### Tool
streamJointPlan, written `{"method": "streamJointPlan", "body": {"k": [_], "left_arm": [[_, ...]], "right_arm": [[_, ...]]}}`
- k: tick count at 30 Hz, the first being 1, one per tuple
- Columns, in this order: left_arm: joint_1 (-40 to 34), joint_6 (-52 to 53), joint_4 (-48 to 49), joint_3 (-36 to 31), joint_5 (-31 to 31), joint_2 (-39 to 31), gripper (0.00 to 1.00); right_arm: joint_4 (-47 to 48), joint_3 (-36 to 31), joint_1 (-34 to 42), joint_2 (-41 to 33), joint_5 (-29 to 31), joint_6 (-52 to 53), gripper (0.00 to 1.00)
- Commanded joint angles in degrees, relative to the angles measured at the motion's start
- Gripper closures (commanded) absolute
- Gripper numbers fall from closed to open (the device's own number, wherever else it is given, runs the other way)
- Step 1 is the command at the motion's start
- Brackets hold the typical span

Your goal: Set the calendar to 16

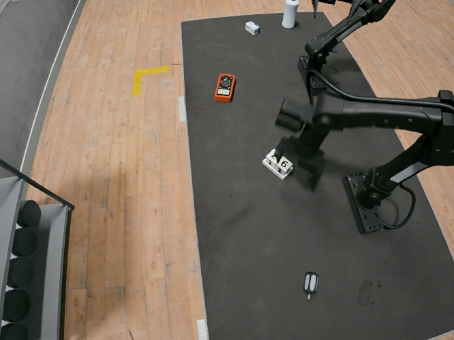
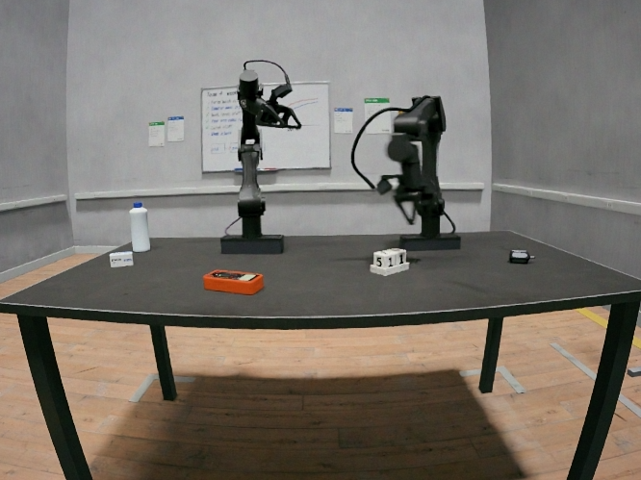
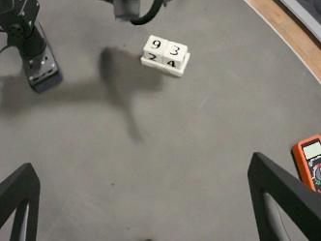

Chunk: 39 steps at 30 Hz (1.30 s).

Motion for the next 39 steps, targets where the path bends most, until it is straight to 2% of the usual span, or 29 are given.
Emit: {"method": "streamJointPlan", "body": {"k": [1,3,5,12,26,29,37,39], "left_arm": [[-8.0,-3.3,-0.6,2.1,-0.9,1.2,0.00],[-12.9,-4.0,-0.6,3.4,-1.3,2.6,0.00],[-12.9,-4.0,-0.6,3.4,-1.3,2.6,0.00],[-22.4,-4.5,-0.3,8.2,-1.9,7.7,0.00],[-24.2,-4.1,-0.6,9.9,-1.7,8.9,0.00],[-23.7,-7.3,0.8,9.9,-0.6,8.8,0.34],[-18.9,-25.4,2.7,7.3,2.3,10.2,0.36],[-18.9,-25.4,2.7,7.3,2.3,10.2,0.36]], "right_arm": [[0.1,1.7,0.8,-0.5,-0.5,-0.6,0.00],[0.1,1.7,0.9,-0.5,-0.5,-0.6,0.00],[0.1,1.7,0.9,-0.5,-0.5,-0.6,0.00],[0.2,1.7,1.0,-0.6,-0.5,-0.5,0.00],[-0.1,1.0,1.4,-0.1,-0.4,-0.3,0.00],[0.8,1.0,1.0,-0.6,-0.2,-0.2,0.00],[5.9,-5.7,-0.2,-3.6,0.1,-0.8,0.00],[5.9,-5.7,-0.2,-3.6,0.1,-0.8,0.00]]}}
